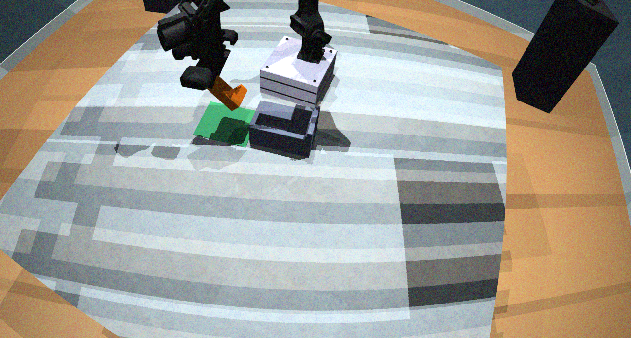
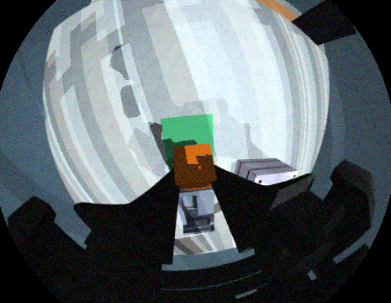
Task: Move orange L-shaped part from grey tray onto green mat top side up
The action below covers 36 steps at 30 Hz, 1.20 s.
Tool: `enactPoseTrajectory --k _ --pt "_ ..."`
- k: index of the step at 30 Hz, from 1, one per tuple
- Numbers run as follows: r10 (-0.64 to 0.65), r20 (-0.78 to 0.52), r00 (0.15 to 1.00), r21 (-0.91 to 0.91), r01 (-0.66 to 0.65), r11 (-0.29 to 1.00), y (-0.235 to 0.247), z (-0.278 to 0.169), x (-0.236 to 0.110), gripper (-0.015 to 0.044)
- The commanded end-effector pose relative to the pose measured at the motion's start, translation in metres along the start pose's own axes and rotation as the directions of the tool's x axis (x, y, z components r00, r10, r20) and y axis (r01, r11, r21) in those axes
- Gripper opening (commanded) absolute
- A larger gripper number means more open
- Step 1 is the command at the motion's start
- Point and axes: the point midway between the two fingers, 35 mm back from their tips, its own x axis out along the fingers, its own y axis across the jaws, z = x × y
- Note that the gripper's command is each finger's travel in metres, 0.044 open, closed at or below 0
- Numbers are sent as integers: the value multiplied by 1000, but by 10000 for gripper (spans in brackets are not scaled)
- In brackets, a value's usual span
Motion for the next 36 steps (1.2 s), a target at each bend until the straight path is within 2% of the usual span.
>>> enactPoseTrajectory --k 1,36 --pt "-2 -7 1000 -4 2 1000 -1 -1 9 0" --pt "-3 -7 1000 -4 3 1000 -1 -2 62 0"
